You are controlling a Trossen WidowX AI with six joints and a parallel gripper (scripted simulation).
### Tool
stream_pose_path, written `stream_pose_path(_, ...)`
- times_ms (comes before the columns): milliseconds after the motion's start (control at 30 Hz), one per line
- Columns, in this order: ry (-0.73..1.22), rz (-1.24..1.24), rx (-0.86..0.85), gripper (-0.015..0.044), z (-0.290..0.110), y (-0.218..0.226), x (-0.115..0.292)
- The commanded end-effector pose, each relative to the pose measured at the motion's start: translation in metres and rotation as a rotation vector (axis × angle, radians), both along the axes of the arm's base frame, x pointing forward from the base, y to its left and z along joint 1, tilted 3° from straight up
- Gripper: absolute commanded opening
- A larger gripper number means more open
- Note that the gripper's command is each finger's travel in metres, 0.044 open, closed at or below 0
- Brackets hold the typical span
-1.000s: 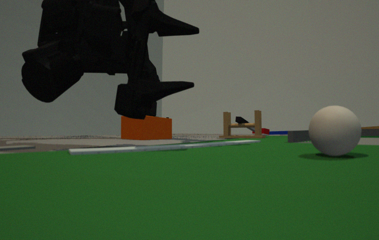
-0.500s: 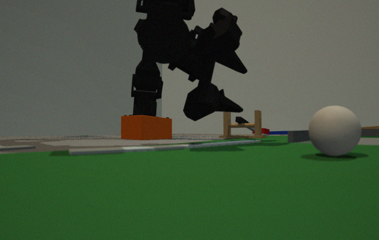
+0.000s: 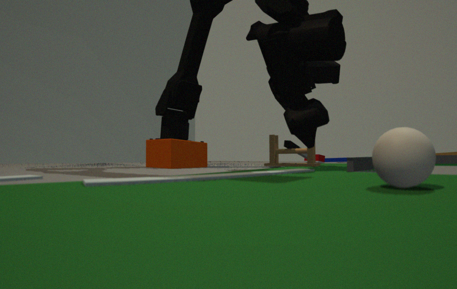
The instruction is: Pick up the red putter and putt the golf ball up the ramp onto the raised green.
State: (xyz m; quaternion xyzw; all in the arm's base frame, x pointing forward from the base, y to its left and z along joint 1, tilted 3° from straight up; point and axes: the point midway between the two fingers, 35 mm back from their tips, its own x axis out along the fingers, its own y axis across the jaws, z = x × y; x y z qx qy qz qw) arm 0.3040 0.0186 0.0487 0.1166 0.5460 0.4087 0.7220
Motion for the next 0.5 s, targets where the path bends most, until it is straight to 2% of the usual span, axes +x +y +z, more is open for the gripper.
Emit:
stream_pose_path(0,-0.101,0.238,-0.155,0.044,0.003,0.037,0.002)
stream_pose_path(300,-0.384,0.731,-0.461,0.044,0.018,0.122,-0.009)
stream_pose_path(467,-0.466,0.907,-0.578,0.044,0.023,0.155,-0.036)
